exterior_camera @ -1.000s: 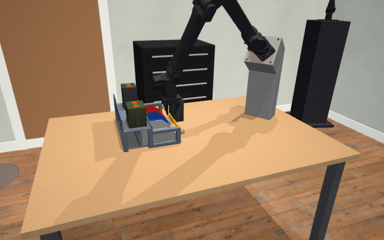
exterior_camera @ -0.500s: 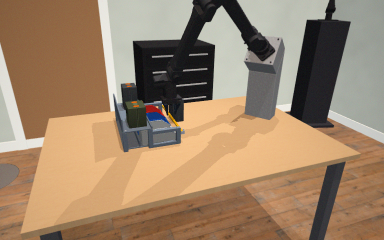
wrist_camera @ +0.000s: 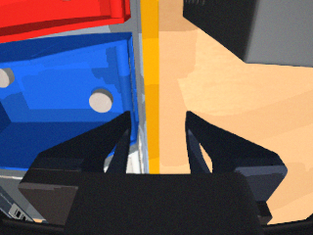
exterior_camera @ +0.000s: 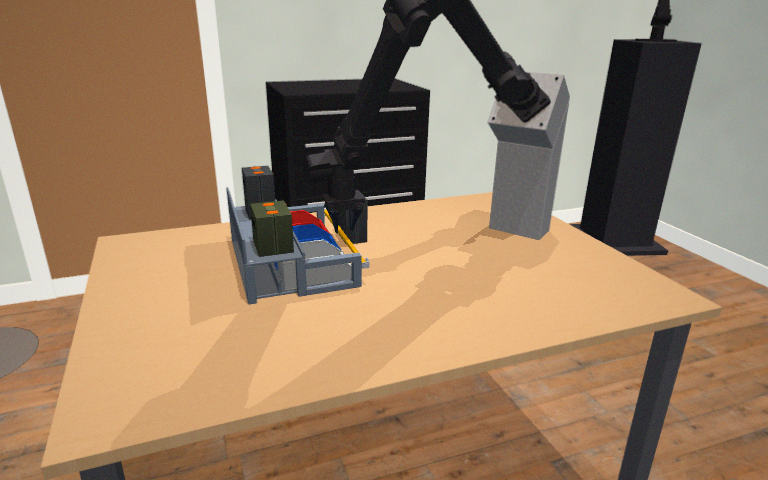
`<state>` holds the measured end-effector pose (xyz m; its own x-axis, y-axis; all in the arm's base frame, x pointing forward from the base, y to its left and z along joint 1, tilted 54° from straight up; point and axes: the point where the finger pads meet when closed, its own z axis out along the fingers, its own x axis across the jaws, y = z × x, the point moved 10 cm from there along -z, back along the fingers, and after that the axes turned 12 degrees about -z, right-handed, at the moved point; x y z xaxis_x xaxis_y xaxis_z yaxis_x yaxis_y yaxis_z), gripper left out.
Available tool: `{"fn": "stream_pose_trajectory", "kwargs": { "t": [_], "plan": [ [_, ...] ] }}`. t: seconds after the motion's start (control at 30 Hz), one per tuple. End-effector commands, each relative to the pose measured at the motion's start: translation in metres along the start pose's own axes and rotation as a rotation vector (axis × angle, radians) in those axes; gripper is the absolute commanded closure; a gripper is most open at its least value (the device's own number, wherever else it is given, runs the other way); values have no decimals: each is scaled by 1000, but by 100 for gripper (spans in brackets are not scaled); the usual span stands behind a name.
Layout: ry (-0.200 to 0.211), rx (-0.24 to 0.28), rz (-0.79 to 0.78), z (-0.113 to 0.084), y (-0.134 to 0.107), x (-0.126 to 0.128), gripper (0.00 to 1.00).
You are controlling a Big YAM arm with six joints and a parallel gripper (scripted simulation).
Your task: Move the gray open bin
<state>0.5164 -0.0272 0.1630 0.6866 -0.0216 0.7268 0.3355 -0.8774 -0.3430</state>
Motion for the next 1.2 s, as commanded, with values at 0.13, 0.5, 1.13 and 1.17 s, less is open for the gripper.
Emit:
{"fn": "stream_pose_trajectory", "kwargs": {
  "t": [0.13,0.5,1.13,1.17],
  "plan": [
    [14,6,-14,10,-4,7,57],
    [25,2,-18,10,-4,10,57],
    [22,2,-16,13,-3,9,57],
    [22,2,-16,13,-3,9,57]
  ]
}}
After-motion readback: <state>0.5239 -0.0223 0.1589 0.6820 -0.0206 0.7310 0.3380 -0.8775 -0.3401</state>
